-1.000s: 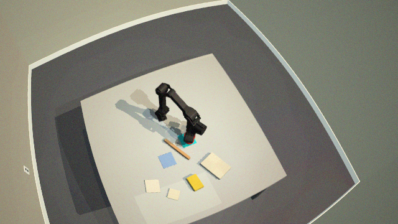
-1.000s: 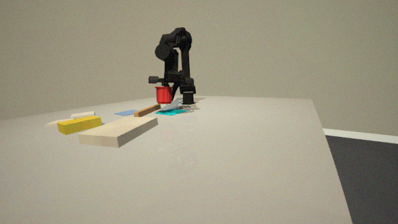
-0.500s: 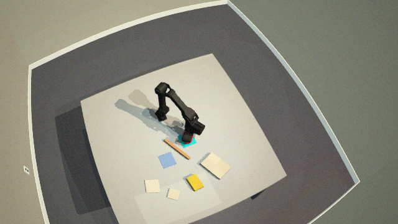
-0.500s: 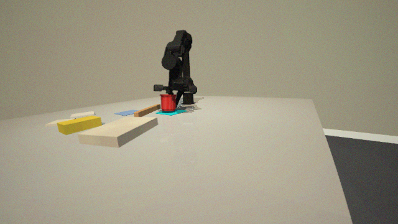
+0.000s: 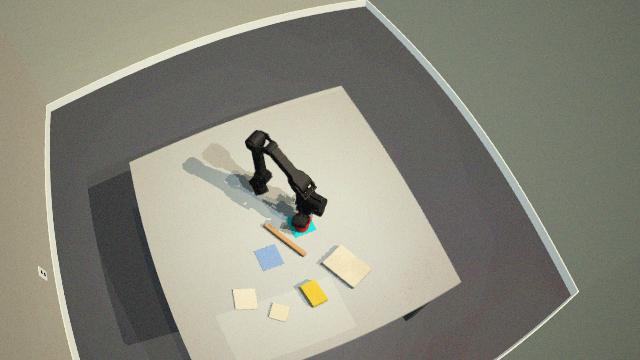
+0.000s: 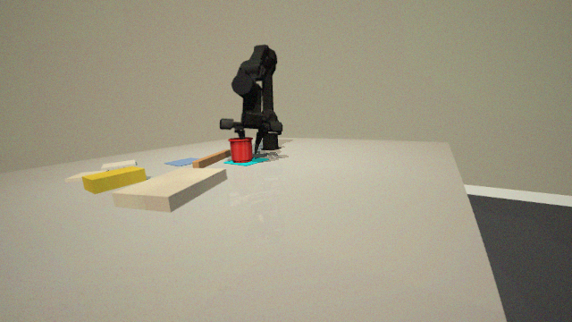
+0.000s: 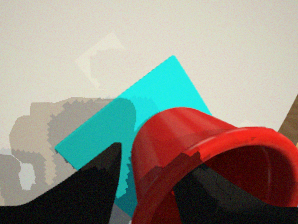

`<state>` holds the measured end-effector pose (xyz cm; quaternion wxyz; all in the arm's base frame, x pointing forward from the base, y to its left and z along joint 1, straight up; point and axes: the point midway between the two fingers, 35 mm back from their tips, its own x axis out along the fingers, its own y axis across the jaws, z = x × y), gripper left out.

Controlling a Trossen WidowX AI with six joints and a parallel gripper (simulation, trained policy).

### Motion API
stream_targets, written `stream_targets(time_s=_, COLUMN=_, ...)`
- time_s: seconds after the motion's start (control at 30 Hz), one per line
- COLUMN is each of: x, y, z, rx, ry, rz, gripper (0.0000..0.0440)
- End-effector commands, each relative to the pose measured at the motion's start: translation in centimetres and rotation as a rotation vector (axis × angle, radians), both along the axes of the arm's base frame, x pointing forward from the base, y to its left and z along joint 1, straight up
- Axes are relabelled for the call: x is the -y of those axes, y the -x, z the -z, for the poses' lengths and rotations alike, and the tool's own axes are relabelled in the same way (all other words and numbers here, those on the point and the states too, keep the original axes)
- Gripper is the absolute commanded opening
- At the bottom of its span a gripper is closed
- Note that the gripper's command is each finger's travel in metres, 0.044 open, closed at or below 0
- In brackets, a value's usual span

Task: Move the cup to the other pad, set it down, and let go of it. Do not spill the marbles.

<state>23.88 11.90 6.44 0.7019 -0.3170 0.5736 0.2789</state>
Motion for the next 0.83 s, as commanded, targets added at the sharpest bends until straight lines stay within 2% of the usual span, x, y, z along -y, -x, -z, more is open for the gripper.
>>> stream_targets(time_s=0.0, x=-0.1, y=0.4, z=-0.3, rx=0.009, ry=-0.029, rz=-0.006, gripper=0.0156)
stream_targets(time_s=0.37, x=-0.1, y=1.0, z=-1.5, rx=0.053, ry=-0.086, rz=-0.024, gripper=0.0201)
stream_targets(time_s=0.8, x=-0.1, y=1.4, z=-3.7, rx=0.123, ry=-0.146, rz=-0.031, gripper=0.0293)
